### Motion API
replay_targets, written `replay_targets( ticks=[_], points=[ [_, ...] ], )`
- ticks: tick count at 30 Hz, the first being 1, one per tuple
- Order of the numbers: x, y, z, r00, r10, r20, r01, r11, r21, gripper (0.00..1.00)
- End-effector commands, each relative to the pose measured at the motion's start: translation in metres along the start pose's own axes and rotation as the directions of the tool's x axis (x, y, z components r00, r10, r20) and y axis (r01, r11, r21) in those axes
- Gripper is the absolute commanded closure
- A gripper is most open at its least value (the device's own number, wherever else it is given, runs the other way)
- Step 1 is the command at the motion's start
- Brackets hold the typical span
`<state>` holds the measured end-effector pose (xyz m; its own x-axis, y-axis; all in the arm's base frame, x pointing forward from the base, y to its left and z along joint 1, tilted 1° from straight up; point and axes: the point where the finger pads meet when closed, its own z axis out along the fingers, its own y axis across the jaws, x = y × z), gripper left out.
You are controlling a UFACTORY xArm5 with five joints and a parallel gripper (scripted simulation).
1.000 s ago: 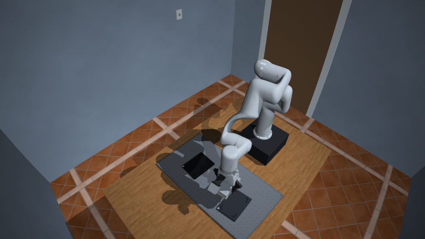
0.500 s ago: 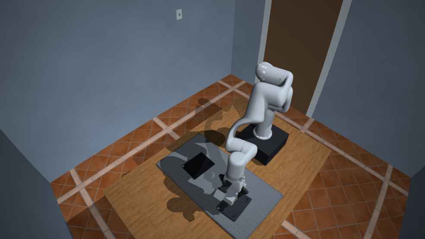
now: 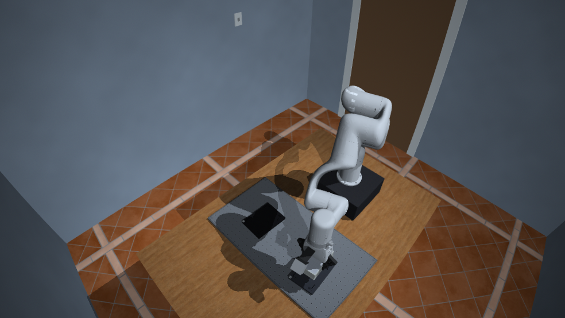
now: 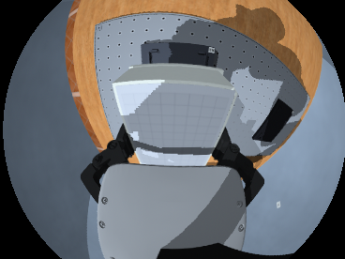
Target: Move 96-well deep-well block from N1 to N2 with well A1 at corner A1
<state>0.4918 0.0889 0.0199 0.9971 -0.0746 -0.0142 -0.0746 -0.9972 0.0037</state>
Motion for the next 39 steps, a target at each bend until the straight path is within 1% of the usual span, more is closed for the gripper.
replay_targets(
  ticks=[1, 32, 39],
  points=[
    [0.002, -0.002, -0.002, 1.0, 0.0, -0.004, 0.0, 1.0, 0.001, 1.0],
    [0.002, 0.0, -0.002, 1.0, 0.0, -0.004, 0.0, 1.0, 0.001, 1.0],
    [0.002, 0.0, 0.01, 1.0, 0.0, -0.004, 0.0, 1.0, 0.001, 1.0]
  ],
)
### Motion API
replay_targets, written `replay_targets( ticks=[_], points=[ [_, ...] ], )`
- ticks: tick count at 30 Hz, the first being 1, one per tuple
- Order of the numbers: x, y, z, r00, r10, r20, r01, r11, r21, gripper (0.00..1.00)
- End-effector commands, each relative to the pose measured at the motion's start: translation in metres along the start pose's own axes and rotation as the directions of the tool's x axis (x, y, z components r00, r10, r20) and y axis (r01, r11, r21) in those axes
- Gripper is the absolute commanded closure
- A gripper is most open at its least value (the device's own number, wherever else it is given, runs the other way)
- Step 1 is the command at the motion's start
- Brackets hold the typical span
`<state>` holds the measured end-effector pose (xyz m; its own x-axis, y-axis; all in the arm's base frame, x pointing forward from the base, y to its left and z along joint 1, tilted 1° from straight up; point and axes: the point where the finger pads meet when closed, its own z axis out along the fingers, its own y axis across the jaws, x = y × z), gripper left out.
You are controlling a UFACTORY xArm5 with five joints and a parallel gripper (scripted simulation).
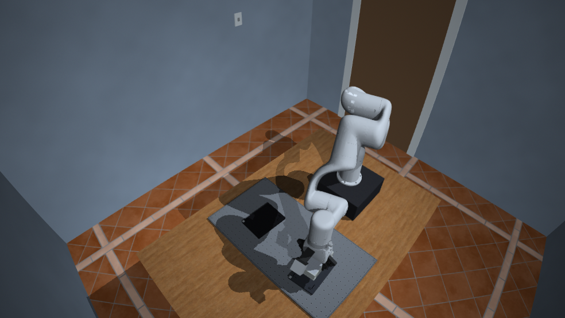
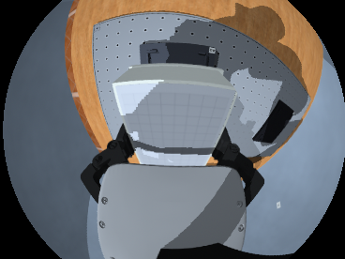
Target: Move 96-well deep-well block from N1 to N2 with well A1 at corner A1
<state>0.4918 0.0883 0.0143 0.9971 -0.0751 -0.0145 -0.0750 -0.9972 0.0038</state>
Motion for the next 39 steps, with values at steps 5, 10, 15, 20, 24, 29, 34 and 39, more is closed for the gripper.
replay_targets(
  ticks=[5, 10, 15, 20, 24, 29, 34, 39],
  points=[
    [0.002, 0.0, 0.01, 1.0, 0.0, -0.004, 0.0, 1.0, 0.001, 1.0],
    [0.002, 0.0, 0.018, 1.0, 0.0, -0.004, 0.0, 1.0, 0.001, 1.0],
    [0.002, 0.0, 0.026, 1.0, 0.0, -0.004, 0.0, 1.0, 0.001, 1.0],
    [0.002, 0.0, 0.031, 1.0, 0.0, -0.004, 0.0, 1.0, 0.001, 1.0],
    [0.002, 0.0, 0.038, 1.0, 0.0, -0.004, 0.0, 1.0, 0.001, 1.0],
    [0.002, 0.0, 0.046, 1.0, 0.0, -0.004, 0.0, 1.0, 0.001, 1.0],
    [0.002, 0.0, 0.055, 1.0, 0.0, -0.004, 0.0, 1.0, 0.001, 1.0],
    [0.002, 0.001, 0.06, 1.0, 0.0, -0.004, 0.0, 1.0, 0.001, 1.0]
  ],
)
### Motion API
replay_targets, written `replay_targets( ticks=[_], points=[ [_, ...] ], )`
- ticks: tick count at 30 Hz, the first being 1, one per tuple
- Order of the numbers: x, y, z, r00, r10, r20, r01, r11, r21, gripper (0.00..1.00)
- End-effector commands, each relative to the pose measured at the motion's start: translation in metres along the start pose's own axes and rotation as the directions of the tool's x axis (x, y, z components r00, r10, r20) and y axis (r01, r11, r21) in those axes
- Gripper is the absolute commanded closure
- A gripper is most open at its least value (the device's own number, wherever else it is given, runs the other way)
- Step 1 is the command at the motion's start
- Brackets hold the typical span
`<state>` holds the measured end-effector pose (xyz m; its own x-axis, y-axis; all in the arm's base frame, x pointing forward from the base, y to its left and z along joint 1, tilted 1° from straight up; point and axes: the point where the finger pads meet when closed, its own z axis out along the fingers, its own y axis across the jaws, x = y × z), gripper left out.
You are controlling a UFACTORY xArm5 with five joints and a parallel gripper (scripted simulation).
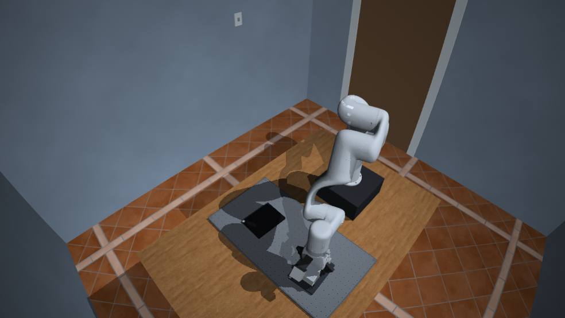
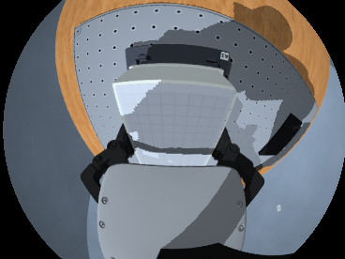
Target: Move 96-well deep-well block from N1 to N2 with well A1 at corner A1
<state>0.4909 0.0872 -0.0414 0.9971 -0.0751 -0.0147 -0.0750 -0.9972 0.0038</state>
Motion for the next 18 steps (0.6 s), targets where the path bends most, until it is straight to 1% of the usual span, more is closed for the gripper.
replay_targets(
  ticks=[1, 5, 18],
  points=[
    [0.0018, -0.0004, 0.0055, 1.0, 0.0, -0.004, 0.0, 1.0, 0.001, 1.0],
    [0.0017, -0.0003, 0.0122, 1.0, 0.0, -0.004, 0.0, 1.0, 0.001, 1.0],
    [0.0018, -0.0003, 0.0126, 1.0, 0.0, -0.004, 0.0, 1.0, 0.001, 1.0]
  ],
)
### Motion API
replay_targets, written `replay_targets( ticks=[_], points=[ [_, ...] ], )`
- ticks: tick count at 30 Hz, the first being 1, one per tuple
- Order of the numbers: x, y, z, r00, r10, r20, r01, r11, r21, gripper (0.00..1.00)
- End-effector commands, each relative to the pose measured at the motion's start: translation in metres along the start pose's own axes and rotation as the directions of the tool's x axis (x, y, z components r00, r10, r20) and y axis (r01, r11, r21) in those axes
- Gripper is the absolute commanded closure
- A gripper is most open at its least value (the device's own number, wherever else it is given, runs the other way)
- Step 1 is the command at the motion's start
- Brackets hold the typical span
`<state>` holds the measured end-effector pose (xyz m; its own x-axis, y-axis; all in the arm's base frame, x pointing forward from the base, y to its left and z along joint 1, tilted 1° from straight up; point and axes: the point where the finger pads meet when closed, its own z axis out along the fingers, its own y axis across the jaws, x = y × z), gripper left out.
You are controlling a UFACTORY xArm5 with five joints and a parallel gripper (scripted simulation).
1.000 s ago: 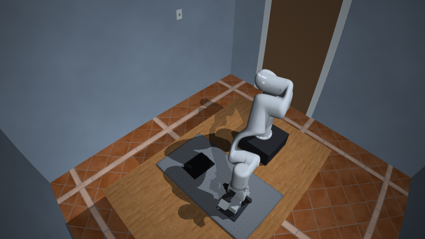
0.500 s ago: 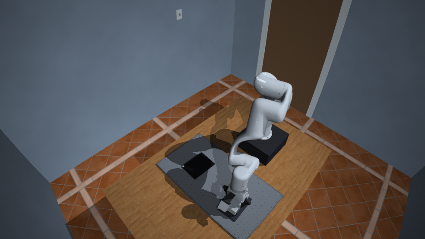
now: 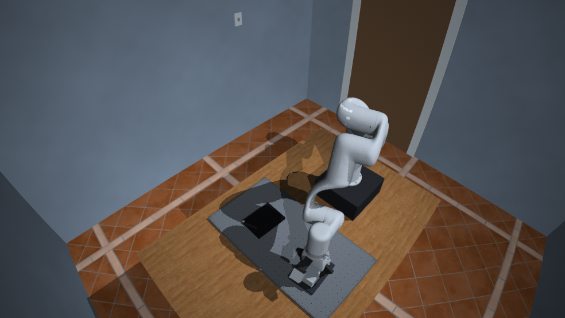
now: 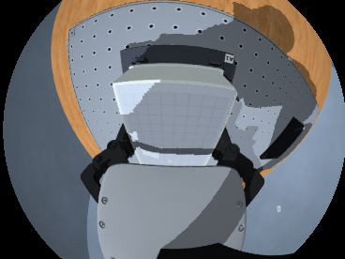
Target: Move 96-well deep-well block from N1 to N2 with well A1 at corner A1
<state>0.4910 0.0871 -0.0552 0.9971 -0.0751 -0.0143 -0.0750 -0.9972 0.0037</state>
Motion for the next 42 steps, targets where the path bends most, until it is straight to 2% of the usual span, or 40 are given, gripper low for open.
replay_targets(
  ticks=[1, 42],
  points=[
    [0.0014, -0.0004, -0.0013, 1.0, 0.0, -0.004, 0.0, 1.0, 0.001, 1.0],
    [0.0013, -0.0003, 0.0037, 1.0, 0.0, -0.004, 0.0, 1.0, 0.001, 1.0]
  ],
)
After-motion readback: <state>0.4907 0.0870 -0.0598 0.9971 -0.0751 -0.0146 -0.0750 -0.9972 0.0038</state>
